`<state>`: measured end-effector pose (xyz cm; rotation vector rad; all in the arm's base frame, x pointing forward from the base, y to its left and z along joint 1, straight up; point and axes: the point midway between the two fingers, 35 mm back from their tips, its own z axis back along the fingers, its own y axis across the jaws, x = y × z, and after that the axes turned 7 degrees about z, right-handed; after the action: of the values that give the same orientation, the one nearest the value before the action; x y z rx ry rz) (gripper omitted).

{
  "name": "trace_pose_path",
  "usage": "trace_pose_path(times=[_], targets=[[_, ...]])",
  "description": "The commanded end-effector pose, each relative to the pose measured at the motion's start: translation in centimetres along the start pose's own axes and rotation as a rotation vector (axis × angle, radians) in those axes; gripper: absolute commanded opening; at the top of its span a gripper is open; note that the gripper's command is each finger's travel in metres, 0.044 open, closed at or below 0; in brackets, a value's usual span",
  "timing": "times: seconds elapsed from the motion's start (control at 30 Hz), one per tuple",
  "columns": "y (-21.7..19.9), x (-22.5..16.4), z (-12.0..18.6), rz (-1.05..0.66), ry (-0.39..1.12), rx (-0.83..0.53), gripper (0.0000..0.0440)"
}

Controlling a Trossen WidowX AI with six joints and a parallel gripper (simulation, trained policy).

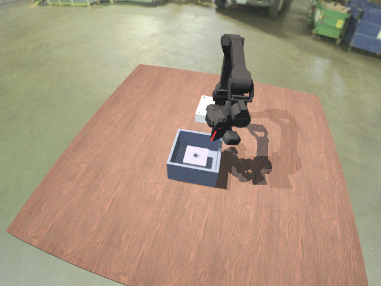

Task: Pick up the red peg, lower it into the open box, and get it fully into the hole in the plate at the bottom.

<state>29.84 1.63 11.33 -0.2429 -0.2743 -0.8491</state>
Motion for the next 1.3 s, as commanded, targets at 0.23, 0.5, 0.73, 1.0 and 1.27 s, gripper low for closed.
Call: trace_pose_path(times=[0.23, 0.5, 0.73, 1.0, 1.27], targets=[[-0.2, 4.0, -3.2, 0.013, 0.014, 0.017, 0.0000], [-0.2, 5.3, -5.7, 0.074, 0.052, 0.042, 0.0000], [-0.1, 4.8, -7.8, 0.146, 0.107, 0.062, 0.0033], [-0.1, 5.0, -9.1, 0.192, 0.153, 0.075, 0.0175], [1.5, 7.5, -8.1, 0.201, 0.145, 0.138, 0.0315]])
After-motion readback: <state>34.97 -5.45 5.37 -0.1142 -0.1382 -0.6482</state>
